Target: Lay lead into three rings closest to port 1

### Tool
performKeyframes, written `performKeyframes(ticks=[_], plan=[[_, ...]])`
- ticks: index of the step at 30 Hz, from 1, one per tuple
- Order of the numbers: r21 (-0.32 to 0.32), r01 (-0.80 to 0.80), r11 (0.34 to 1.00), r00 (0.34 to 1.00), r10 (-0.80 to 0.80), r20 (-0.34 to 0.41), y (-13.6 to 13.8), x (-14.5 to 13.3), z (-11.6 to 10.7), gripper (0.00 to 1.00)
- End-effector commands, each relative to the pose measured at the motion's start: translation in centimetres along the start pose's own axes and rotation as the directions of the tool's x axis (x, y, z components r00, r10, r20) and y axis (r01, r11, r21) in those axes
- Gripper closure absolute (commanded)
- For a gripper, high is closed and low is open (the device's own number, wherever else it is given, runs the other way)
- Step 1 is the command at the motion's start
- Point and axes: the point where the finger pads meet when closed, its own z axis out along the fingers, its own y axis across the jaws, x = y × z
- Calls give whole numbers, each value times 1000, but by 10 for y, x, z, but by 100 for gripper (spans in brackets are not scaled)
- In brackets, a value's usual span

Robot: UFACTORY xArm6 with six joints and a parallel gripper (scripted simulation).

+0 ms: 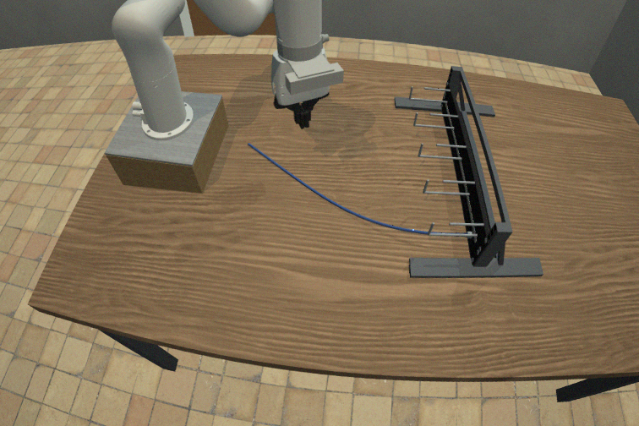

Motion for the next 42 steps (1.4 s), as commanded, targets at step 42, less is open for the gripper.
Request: performKeyframes(ticks=[42], plan=[[1, 451, 892, 892, -451, -4, 30, 3, 0, 67]])
